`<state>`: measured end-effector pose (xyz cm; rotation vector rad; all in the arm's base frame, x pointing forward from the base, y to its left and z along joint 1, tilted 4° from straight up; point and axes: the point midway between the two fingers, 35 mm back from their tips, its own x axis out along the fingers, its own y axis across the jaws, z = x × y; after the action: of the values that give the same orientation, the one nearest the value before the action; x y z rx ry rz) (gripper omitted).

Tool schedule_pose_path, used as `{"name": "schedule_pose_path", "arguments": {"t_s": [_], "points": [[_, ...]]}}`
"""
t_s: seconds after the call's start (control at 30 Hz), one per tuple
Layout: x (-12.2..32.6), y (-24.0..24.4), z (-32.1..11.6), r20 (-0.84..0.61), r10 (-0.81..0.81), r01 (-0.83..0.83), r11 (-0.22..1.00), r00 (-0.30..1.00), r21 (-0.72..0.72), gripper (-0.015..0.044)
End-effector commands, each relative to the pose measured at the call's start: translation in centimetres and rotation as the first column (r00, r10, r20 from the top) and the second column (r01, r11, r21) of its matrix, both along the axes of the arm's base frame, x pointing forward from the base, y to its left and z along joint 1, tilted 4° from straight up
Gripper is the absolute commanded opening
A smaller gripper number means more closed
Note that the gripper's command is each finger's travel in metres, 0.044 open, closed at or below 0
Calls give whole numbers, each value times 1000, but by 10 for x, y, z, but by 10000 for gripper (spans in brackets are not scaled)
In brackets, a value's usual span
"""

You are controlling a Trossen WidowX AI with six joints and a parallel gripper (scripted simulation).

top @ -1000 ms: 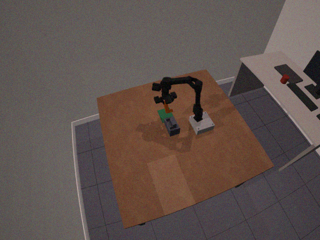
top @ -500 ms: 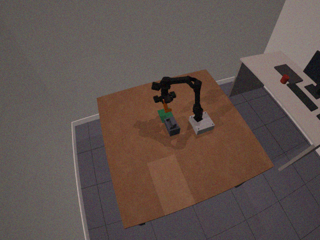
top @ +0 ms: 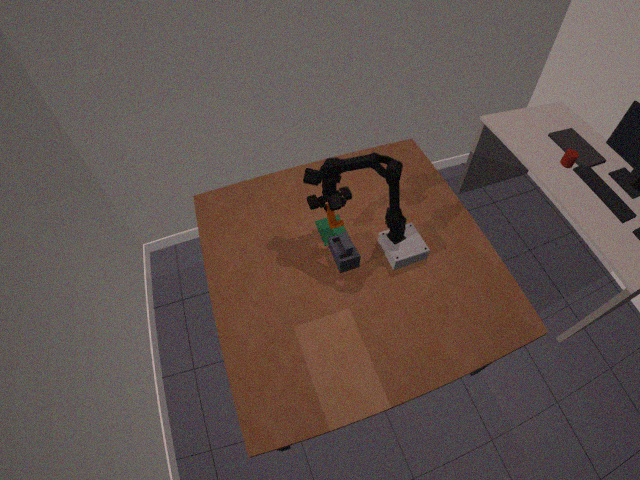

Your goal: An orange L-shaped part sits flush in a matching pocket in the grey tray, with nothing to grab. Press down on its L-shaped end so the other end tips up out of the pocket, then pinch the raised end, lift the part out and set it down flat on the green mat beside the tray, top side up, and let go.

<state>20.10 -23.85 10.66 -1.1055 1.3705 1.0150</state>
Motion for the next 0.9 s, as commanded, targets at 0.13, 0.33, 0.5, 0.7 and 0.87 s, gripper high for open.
{"name": "schedule_pose_path", "arguments": {"t_s": [0.13,0.33,0.5,0.7,0.87], "points": [[-1,0,-15,-3,6,-6,1000,1000,6,0],[-1,0,-24,-3,6,-6,1000,1000,6,0],[-2,-1,-32,-3,6,-6,1000,1000,6,0],[-2,-2,-42,-3,6,-6,1000,1000,6,0],[-2,-2,-49,-4,6,-6,1000,1000,6,0]]}}
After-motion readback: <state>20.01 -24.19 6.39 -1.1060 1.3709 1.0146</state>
